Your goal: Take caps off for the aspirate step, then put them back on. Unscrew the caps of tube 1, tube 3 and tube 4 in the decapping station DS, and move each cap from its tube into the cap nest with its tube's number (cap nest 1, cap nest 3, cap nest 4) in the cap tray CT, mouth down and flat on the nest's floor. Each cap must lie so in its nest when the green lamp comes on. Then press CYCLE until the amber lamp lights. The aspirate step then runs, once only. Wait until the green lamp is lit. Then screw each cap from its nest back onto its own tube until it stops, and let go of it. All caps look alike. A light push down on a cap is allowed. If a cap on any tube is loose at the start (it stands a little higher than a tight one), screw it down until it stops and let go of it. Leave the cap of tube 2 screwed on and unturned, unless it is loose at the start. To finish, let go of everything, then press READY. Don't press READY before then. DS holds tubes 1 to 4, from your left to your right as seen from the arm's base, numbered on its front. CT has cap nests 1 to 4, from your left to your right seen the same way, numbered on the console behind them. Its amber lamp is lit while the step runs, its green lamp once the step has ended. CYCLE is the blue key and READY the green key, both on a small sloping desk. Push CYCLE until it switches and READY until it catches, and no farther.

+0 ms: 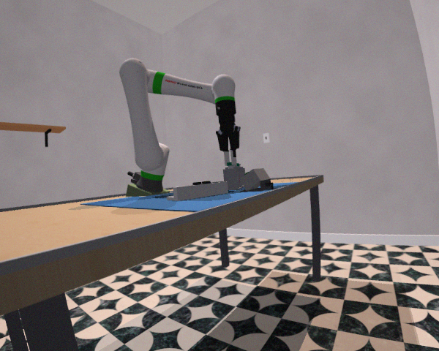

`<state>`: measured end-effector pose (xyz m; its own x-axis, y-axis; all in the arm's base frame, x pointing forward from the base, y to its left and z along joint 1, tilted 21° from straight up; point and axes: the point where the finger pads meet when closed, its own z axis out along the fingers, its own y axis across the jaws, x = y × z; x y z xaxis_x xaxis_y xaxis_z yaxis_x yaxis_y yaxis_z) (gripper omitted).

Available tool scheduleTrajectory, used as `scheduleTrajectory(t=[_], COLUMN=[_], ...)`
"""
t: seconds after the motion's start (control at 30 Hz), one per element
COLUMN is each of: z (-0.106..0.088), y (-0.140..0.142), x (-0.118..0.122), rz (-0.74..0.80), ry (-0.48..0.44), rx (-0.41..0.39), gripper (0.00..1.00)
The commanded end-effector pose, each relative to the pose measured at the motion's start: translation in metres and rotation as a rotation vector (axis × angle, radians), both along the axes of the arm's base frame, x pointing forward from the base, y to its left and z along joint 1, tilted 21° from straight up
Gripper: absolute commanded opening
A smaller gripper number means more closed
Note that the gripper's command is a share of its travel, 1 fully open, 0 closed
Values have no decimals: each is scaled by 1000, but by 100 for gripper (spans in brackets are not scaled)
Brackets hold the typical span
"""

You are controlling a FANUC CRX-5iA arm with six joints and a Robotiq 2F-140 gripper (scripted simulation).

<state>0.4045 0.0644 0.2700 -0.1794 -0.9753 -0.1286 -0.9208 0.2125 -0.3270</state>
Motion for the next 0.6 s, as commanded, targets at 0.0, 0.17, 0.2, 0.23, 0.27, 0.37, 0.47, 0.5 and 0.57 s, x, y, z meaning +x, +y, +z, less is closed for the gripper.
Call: scheduleTrajectory(t=[0.0, 0.17, 0.2, 0.23, 0.27, 0.37, 0.47, 0.5, 0.57], z=[0, 0, 0, 0, 0, 0, 0, 0, 0], y=[0, 0, 0, 0, 0, 0, 0, 0, 0], x=[0, 0, 0, 0, 0, 0, 0, 0, 0], rz=[130, 365, 411, 458, 498, 599, 692, 692, 786], ry=[-7, -22, -26, -29, -31, -38, -44, -44, -50], rx=[-46, -132, -150, -167, -182, -219, -253, -253, -288], gripper=[0, 0, 0, 0, 0, 0, 0, 0, 0])
